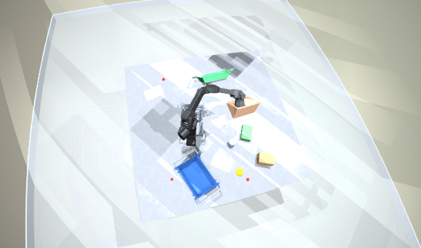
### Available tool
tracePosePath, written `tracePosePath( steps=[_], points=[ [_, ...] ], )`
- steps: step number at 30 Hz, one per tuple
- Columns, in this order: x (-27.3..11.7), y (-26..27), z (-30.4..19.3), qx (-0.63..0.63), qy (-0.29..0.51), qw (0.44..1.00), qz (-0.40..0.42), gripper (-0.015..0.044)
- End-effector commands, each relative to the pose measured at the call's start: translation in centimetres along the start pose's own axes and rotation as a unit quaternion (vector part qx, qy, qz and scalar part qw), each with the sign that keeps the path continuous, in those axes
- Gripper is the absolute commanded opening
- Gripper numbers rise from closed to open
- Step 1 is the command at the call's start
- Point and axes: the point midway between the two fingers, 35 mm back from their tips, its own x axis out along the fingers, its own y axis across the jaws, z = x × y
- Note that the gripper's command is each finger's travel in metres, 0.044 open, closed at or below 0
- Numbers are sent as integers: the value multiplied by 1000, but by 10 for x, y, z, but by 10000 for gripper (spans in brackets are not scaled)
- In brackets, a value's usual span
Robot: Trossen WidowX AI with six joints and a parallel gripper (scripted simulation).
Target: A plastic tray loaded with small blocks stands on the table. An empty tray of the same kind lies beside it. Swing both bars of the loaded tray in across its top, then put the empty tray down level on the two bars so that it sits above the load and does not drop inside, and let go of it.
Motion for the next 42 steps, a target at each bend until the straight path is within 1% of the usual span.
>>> tracePosePath(
  steps=[1,8,11,15,21,28,35,42],
  points=[
    [16,-1,-1,-3,3,1000,-3,90],
    [49,-2,-1,-3,2,1000,-4,90],
    [56,-2,-2,-3,2,1000,-5,90],
    [53,-4,-2,-3,2,1000,-5,90],
    [31,-15,-2,-3,2,1000,-5,90],
    [21,-33,-2,-3,3,1000,-5,90],
    [23,-53,-1,-4,3,1000,-6,90],
    [40,-75,-1,-4,2,1000,-7,90]
  ],
)
